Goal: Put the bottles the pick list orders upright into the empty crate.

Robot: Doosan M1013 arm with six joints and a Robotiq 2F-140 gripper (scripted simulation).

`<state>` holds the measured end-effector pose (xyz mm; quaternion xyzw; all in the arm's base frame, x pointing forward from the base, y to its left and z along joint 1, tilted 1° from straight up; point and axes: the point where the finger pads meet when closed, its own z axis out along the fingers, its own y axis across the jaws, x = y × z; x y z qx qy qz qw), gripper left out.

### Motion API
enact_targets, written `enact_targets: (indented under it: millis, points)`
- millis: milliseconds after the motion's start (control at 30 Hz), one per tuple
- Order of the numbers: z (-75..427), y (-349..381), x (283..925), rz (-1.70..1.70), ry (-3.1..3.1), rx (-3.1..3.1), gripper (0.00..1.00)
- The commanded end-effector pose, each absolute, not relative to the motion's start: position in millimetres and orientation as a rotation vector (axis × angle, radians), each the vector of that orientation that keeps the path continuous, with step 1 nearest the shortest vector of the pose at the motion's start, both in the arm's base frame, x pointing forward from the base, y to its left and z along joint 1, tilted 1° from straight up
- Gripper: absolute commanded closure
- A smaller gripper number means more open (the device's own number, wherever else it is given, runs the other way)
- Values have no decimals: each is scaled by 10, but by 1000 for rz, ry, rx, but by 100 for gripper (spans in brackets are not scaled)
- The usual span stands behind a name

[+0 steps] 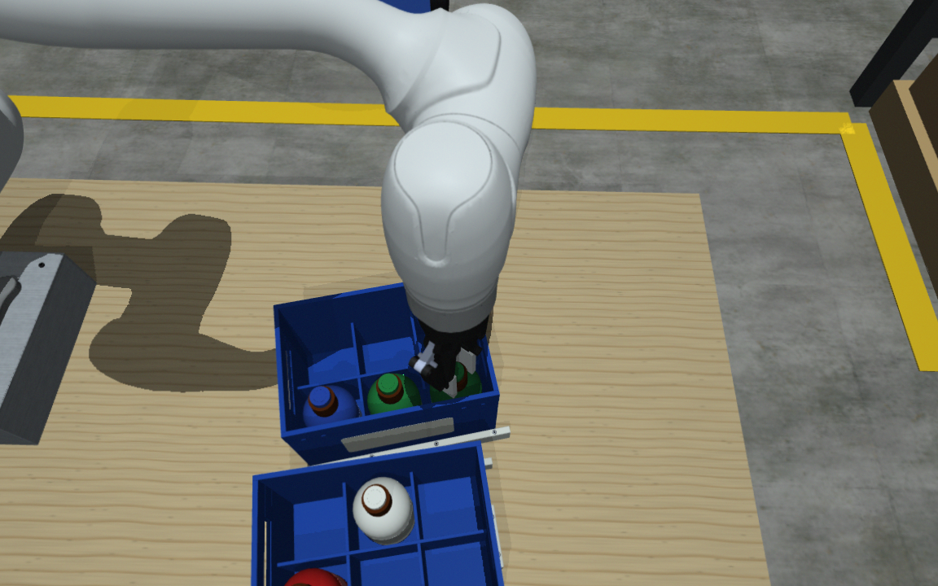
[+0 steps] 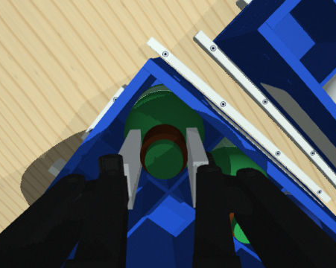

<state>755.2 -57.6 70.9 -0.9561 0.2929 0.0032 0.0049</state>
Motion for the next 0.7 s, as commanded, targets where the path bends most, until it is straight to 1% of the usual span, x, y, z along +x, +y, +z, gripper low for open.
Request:
enact_targets:
  millis: [0, 433, 467, 667]
  points:
    - [711, -575, 7552, 10, 917, -2994, 100]
    - [711, -575, 7552, 10, 917, -2994, 100]
    - [688, -575, 7551, 10, 917, -2994, 62]
    - [688, -575, 7551, 10, 917, -2994, 62]
